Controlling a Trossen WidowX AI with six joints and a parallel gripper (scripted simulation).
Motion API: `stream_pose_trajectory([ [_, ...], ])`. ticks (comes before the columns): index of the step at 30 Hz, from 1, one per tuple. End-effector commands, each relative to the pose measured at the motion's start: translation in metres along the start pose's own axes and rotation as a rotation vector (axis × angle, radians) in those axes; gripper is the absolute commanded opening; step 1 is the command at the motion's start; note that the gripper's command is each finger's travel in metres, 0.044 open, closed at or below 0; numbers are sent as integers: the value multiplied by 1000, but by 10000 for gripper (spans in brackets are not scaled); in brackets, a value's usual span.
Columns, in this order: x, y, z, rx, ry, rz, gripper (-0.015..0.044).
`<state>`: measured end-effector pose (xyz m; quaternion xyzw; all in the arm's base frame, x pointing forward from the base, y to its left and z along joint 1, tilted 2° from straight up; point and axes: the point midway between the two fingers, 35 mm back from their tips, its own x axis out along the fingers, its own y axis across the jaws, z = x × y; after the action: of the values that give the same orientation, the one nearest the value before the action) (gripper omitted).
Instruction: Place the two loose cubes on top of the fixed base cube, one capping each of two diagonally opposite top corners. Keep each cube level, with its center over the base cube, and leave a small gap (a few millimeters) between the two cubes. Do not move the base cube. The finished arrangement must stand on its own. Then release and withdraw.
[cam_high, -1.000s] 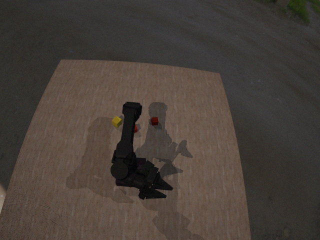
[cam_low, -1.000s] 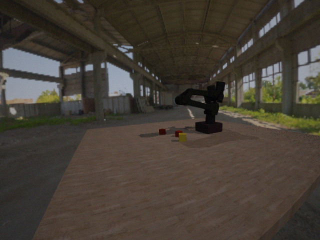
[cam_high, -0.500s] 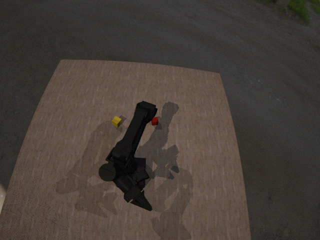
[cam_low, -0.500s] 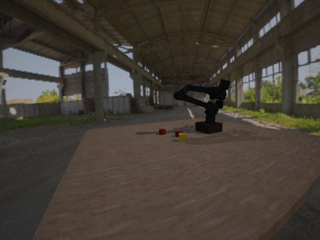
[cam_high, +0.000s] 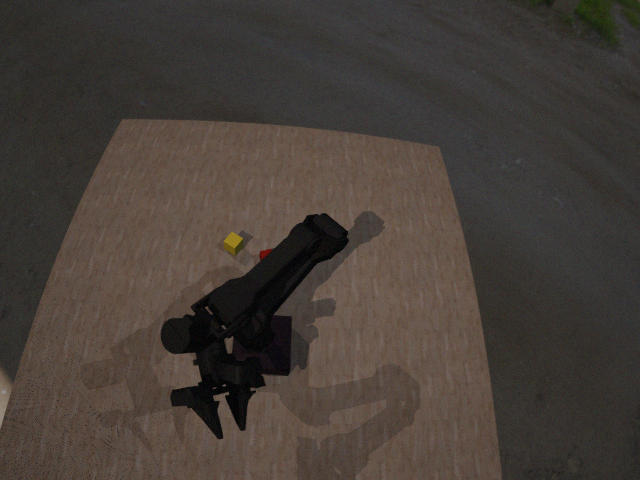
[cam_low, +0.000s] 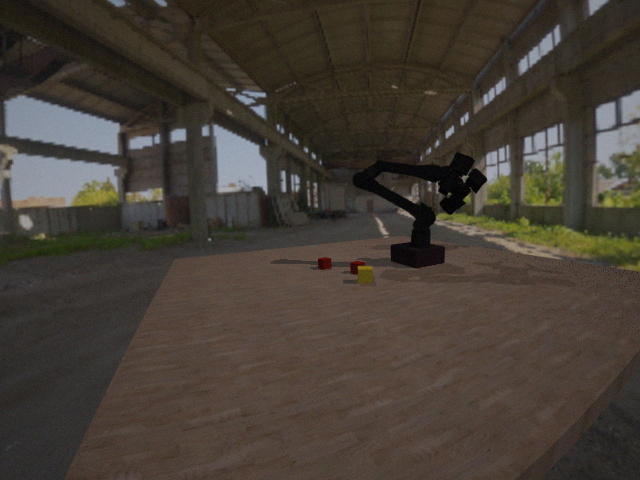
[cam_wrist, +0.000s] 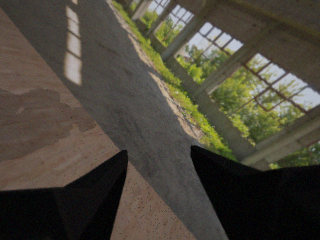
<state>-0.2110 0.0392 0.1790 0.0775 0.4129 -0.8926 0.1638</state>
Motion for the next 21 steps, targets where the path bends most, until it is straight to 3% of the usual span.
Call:
stream_pose_trajectory([
  [1, -11, -17, -23, 167, 120, -67, 265],
  [21, -117, -57, -132, 1071, 580, -582, 265],
])
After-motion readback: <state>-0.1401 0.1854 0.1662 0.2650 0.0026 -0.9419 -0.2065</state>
